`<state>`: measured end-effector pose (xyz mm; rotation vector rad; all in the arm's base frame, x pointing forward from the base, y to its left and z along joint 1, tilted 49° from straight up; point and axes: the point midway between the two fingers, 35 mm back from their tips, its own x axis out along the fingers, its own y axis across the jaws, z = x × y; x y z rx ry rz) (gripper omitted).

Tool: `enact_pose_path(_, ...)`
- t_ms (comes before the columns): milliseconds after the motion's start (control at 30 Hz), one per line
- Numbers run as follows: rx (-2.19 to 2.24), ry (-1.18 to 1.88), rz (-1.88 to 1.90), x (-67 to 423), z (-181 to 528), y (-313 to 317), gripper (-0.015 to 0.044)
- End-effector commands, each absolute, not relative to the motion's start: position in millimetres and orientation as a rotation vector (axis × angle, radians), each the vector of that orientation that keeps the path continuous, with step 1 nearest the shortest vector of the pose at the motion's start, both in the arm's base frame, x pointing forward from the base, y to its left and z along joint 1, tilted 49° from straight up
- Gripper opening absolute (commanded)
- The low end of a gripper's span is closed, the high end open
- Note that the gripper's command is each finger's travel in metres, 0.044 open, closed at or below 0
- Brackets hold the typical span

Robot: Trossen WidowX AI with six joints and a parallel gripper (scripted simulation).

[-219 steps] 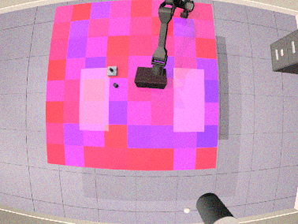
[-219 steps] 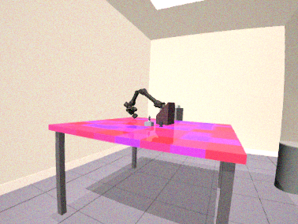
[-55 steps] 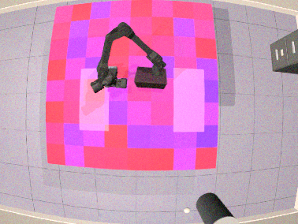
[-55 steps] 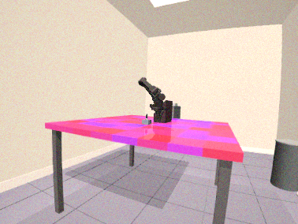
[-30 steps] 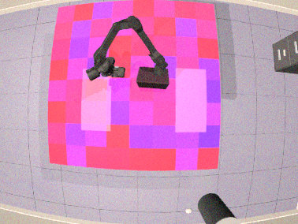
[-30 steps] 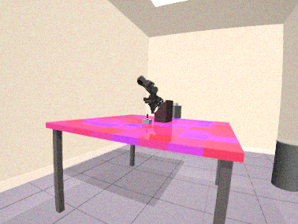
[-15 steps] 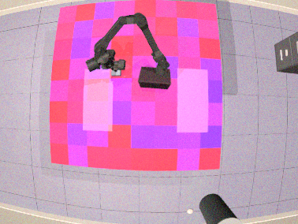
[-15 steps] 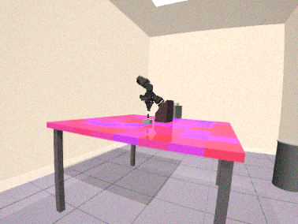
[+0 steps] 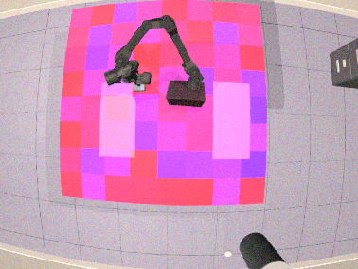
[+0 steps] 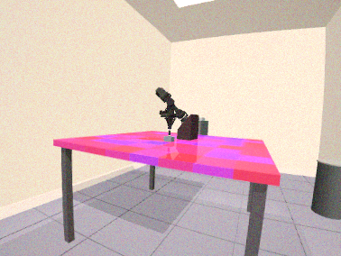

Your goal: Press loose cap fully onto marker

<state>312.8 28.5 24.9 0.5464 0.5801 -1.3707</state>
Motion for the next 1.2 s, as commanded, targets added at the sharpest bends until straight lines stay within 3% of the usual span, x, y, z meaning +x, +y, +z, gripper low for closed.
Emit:
enact_pose_path(0, 0.542, 0.578, -1.368, 314, 20, 23, 0.0)
enact_pose_path(1033, 0.54, 0.575, -1.369, 317, -2, -3, 0.0)
enact_pose_path(1167, 0.544, 0.578, -1.371, 317, -2, -3, 0.0105)
